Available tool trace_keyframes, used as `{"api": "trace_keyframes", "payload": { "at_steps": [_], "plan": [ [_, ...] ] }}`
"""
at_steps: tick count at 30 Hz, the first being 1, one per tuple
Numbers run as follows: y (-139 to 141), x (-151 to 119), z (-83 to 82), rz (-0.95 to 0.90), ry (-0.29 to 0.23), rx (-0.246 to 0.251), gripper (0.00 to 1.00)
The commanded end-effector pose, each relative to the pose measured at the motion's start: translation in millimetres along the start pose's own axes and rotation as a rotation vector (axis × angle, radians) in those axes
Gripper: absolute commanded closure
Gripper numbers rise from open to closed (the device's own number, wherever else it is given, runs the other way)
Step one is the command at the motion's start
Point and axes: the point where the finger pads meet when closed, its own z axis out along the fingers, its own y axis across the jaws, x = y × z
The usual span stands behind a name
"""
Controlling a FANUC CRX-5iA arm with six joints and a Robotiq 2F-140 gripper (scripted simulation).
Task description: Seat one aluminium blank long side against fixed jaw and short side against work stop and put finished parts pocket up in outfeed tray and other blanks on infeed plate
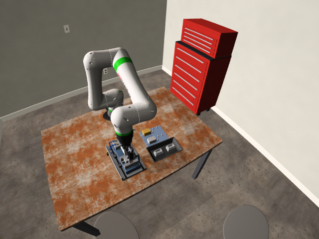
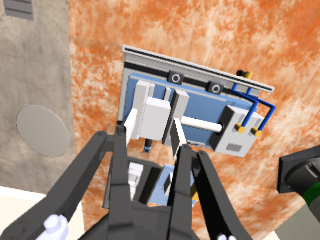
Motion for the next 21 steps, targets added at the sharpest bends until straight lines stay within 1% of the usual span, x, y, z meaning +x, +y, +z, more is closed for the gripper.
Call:
{"api": "trace_keyframes", "payload": {
  "at_steps": [1,7,14,16,21],
  "plan": [
    [0,0,-1.6,0.0,0.0,0.0,0.6],
    [0,0,-11.2,0.0,0.0,0.0,0.6],
    [0,0,-31.0,0.0,0.0,0.0,0.6],
    [0,0,-31.0,0.0,0.0,0.0,0.6],
    [0,0,-47.5,0.0,0.0,0.0,0.6]
  ]
}}
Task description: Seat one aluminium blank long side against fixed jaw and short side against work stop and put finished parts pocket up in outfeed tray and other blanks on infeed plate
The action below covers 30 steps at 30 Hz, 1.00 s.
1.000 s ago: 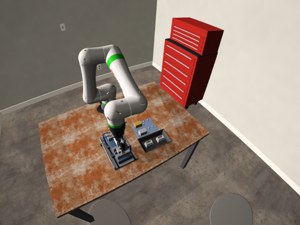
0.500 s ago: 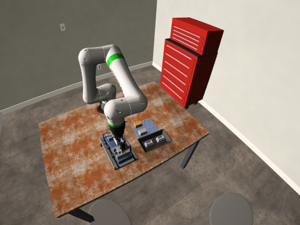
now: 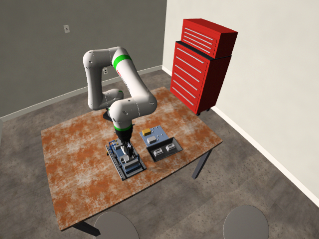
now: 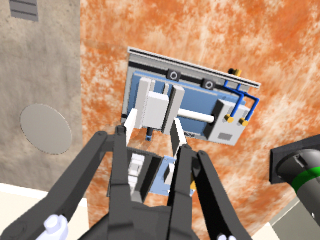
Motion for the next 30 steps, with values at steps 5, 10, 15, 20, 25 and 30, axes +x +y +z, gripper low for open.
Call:
{"api": "trace_keyframes", "payload": {
  "at_steps": [5,10,15,20,25,30],
  "plan": [
    [0,0,-22.0,0.0,0.0,0.0,0.6],
    [0,0,-32.1,0.0,0.0,0.0,0.6],
    [0,0,-35.5,0.0,0.0,0.0,0.6],
    [0,0,-37.6,0.0,0.0,0.0,0.6],
    [0,0,-37.7,0.0,0.0,0.0,1.0],
    [0,0,-37.7,0.0,0.0,0.0,1.0]
  ]
}}
